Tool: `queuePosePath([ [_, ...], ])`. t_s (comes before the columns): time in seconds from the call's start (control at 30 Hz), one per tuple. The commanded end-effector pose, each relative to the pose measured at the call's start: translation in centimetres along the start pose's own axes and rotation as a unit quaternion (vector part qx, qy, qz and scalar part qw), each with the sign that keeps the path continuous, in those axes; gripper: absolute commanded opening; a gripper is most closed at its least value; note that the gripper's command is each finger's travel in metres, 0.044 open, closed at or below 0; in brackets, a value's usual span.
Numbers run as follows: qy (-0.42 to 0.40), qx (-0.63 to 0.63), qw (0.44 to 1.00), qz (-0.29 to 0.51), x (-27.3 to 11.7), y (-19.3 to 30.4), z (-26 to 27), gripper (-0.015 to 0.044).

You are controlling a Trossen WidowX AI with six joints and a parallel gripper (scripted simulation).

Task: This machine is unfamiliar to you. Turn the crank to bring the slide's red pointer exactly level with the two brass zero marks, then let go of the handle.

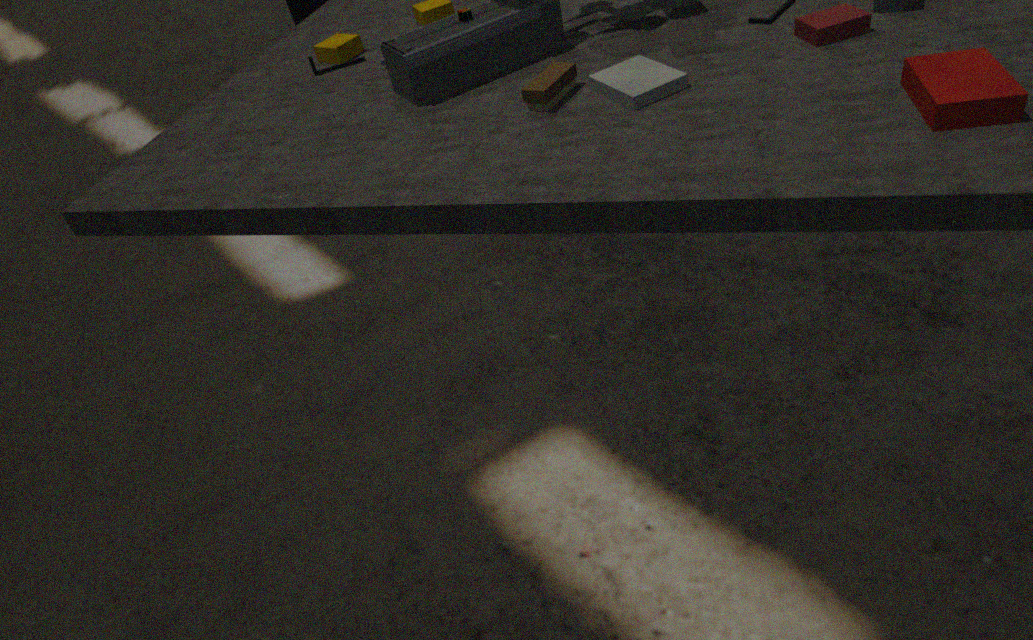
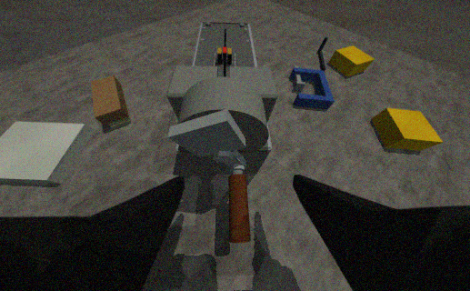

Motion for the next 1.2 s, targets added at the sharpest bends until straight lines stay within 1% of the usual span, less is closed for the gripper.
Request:
queuePosePath([
  [0.0, -0.004, 0.001, 1.000, -0.002, -1.0, -1.1, 0.0, 0.0440],
  [0.6, 0.001, -0.001, 1.000, 0.002, -8.4, -8.3, -1.0, 0.0440],
  [0.77, -0.011, -0.019, 1.000, 0.018, -7.6, -9.2, -1.1, 0.0440],
  [0.97, -0.049, -0.062, 0.996, 0.049, -5.5, -11.5, -1.6, 0.0440],
  [1.17, -0.093, -0.103, 0.988, 0.063, -3.4, -14.0, -2.7, 0.0440],
])
Point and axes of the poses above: the point midway between the two fingers, 35 mm back from their tips, its own x axis out along the fingers, its own z axis across the jaws, y = z × x, the point moved 4 cm from there along -x, back along the fingers, and after that the axes turned 7 degrees about -x, right-handed, at the moved point
